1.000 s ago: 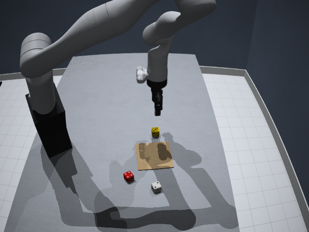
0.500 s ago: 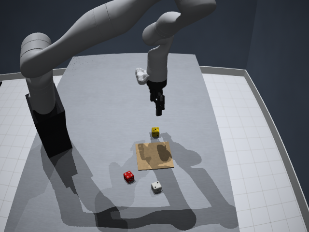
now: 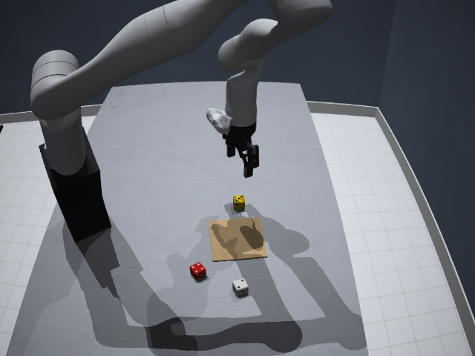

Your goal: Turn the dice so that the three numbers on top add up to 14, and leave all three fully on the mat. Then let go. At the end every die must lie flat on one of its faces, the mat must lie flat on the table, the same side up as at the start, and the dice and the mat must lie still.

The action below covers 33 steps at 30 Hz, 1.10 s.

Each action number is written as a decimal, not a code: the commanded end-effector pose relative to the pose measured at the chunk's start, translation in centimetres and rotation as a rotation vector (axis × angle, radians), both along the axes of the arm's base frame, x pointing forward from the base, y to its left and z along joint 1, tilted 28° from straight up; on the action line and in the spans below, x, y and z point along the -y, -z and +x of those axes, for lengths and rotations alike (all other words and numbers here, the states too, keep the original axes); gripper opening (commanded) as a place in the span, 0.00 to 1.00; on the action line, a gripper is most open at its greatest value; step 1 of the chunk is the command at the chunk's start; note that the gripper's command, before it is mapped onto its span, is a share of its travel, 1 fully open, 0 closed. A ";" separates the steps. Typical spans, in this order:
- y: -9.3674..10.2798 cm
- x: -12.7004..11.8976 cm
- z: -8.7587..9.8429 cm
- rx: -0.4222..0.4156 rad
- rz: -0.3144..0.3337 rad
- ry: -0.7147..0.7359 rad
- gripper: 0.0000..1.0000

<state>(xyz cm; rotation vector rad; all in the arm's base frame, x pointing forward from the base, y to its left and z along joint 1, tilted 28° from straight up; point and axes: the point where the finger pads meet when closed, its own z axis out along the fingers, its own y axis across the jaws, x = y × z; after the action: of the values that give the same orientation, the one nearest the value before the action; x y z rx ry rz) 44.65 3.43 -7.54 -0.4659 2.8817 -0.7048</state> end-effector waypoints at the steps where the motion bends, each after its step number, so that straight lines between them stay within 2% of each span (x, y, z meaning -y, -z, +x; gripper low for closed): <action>1: 0.1 0.2 0.2 -0.034 -0.018 -0.072 1.00; 6: 0.2 0.2 0.2 -0.067 -0.034 -0.141 1.00; 20: 0.8 0.5 0.4 -0.251 -0.123 -0.519 1.00; 22: 0.8 0.5 0.4 -0.251 -0.123 -0.519 1.00; 33: 1.3 0.7 0.5 -0.418 -0.203 -0.863 1.00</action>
<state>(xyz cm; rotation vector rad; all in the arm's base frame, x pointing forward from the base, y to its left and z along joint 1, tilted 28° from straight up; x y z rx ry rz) 44.82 2.87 -8.65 -1.7896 2.5557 -0.7845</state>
